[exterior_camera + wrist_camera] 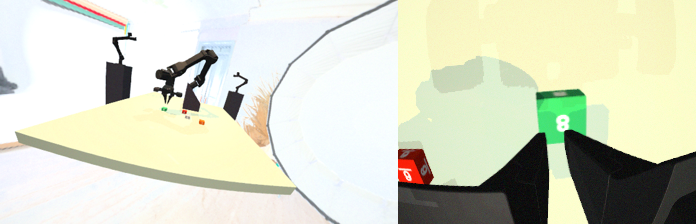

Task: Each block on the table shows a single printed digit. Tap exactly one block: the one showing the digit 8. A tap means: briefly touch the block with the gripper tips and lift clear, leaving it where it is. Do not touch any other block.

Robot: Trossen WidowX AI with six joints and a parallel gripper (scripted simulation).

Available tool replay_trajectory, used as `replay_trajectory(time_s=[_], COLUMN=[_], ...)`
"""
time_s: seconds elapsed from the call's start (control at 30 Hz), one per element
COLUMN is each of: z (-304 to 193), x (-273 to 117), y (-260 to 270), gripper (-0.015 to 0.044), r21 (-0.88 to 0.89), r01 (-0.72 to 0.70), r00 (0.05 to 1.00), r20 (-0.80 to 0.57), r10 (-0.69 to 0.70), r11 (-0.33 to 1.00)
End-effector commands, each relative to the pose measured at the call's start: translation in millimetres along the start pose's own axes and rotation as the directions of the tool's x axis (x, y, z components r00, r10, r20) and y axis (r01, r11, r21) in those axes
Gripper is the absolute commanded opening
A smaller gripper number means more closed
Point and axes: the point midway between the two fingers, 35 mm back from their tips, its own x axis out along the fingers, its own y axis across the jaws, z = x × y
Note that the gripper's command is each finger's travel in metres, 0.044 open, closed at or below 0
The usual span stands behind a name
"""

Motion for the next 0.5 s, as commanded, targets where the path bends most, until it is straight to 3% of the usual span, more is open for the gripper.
replay_trajectory(time_s=[0.0,0.47], z=[-0.9,-0.6], x=[2.5,12.9], y=[0.3,0.4], gripper=[0.0020,0.0020], r21=[0.006,0.006], r01=[-0.004,-0.005], r00=[1.000,1.000], r20=[-0.001,-0.001], r10=[0.004,0.005], r11=[1.000,1.000])
